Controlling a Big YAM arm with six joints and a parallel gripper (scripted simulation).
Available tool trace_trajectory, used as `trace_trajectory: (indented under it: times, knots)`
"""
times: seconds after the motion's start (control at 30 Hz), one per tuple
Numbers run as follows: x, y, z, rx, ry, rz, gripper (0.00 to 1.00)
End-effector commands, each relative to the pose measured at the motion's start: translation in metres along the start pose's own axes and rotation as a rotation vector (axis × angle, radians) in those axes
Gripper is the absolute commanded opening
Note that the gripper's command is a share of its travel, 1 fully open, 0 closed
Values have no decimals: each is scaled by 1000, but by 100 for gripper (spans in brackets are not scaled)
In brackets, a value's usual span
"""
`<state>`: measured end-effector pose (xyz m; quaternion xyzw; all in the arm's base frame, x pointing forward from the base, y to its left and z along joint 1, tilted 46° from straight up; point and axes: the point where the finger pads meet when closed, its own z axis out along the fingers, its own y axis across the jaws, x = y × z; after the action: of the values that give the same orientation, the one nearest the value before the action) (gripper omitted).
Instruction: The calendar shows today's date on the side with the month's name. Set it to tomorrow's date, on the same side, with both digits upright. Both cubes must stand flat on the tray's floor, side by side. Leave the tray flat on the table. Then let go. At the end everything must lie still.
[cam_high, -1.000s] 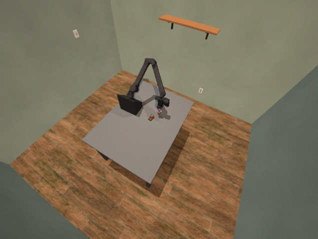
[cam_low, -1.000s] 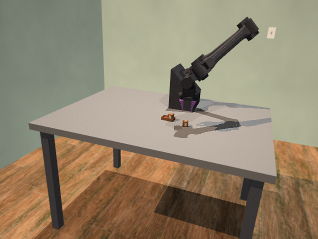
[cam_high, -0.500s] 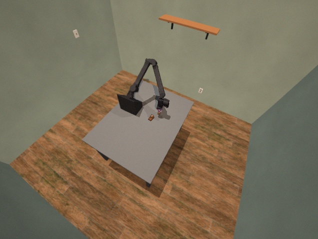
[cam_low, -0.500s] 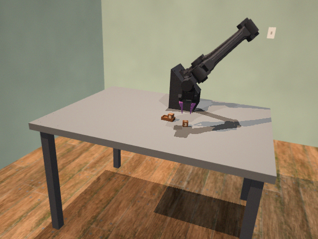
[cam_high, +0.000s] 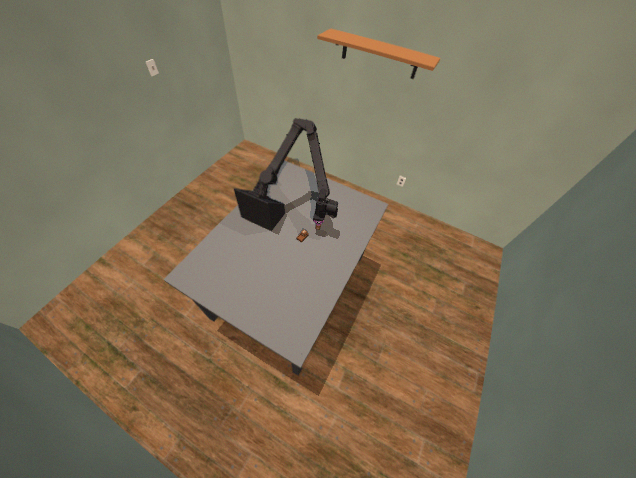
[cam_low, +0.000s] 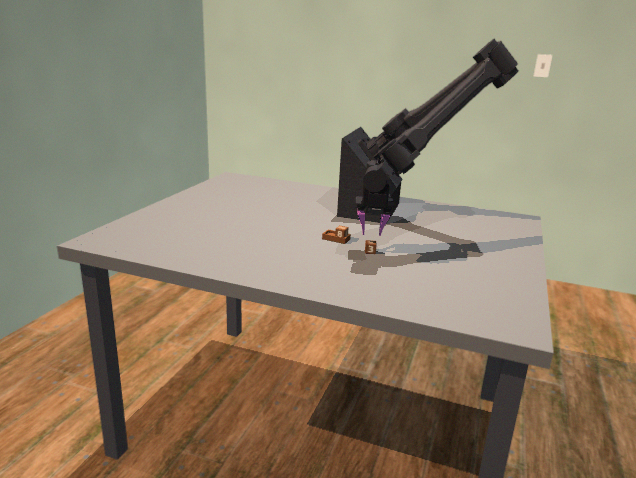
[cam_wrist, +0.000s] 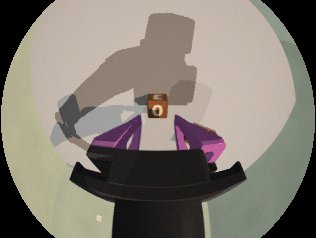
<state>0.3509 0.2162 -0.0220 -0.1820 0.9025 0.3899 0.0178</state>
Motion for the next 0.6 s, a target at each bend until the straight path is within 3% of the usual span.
trace_trajectory:
  times: [0.0, 0.2, 0.57]
  knots:
    - [-4, 8, -2, 3, -19, -14, 45]
    - [3, 1, 13, 2, 2, 7, 45]
    - [-3, 5, 12, 3, -16, -5, 45]
